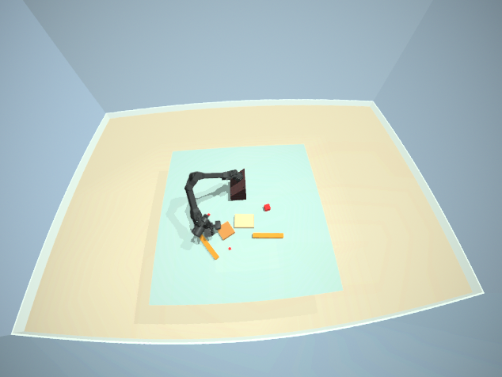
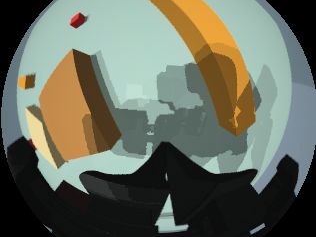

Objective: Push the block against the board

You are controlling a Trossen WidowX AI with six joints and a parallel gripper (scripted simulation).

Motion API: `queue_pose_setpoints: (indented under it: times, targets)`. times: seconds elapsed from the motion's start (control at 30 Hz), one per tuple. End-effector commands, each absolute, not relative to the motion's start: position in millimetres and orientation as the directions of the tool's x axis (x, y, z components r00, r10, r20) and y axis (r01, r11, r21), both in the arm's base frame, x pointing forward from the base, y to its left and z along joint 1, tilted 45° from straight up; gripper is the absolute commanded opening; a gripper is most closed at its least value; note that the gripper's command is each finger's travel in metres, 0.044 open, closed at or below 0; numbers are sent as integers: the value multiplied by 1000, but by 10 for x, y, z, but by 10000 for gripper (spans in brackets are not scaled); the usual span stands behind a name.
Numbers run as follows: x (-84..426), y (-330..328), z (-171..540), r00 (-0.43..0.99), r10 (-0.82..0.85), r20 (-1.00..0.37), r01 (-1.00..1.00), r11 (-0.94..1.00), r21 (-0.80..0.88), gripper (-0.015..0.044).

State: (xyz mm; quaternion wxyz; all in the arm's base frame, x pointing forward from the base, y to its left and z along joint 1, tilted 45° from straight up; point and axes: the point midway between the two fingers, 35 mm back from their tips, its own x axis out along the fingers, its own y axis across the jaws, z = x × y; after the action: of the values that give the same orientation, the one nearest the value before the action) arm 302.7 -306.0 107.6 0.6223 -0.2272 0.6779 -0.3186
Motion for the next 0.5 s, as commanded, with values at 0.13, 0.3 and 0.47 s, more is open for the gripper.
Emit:
queue_pose_setpoints:
  times: [0.13, 0.3, 0.47]
  targets:
    - [3120, -2702, 1454, -105, -711, -696, 91, 690, -718, 0]
    - [3141, -2716, 1395, -102, -708, -699, 78, 694, -715, 0]
    - [3537, -2544, 1172, -101, -702, -704, -65, 711, -700, 0]
